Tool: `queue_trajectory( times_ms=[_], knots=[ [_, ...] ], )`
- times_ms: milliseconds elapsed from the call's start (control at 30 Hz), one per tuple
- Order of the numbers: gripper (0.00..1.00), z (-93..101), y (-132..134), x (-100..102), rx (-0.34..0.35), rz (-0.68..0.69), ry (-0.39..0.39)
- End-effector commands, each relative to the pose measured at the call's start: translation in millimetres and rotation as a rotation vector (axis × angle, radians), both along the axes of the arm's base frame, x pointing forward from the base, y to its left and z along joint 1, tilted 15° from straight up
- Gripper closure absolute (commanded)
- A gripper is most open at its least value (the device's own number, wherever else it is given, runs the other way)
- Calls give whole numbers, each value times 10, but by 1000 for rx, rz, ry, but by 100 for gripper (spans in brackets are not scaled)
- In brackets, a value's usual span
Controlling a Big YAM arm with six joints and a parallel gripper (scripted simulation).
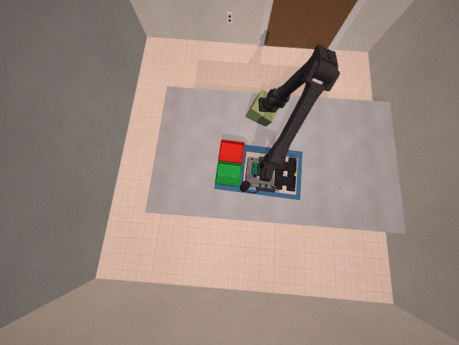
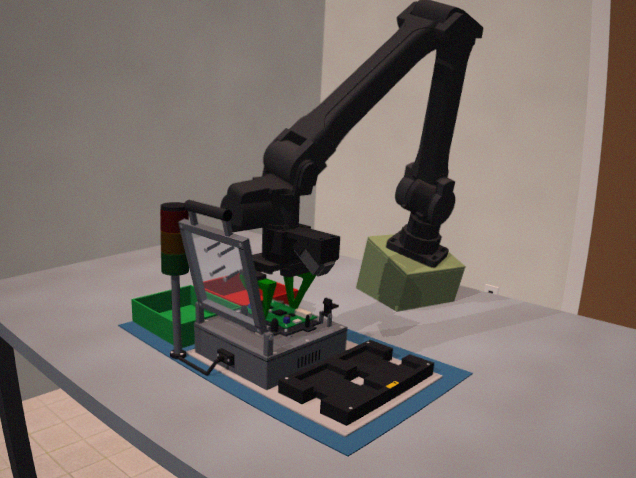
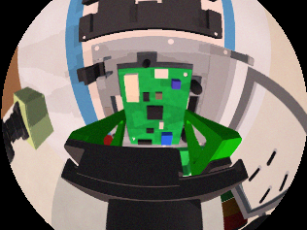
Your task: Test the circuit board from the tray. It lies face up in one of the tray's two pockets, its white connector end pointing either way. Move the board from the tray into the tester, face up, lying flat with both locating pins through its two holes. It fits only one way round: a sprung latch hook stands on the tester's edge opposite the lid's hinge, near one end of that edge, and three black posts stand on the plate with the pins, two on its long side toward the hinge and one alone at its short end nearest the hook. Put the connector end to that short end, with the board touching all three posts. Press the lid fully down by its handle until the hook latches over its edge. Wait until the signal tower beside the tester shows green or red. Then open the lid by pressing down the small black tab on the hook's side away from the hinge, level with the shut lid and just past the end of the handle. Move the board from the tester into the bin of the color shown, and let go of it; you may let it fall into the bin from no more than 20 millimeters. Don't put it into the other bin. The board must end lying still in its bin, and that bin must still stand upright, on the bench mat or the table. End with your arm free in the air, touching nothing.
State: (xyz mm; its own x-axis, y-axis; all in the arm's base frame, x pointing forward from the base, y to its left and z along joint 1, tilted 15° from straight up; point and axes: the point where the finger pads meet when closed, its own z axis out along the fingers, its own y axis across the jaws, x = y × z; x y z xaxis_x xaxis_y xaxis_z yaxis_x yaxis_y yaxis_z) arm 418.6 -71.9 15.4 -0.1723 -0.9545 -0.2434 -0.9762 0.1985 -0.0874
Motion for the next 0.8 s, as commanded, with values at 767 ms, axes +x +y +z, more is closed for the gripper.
queue_trajectory(
  times_ms=[767],
  knots=[
    [28, 51, 8, 89, -7, -4, -28]
  ],
)
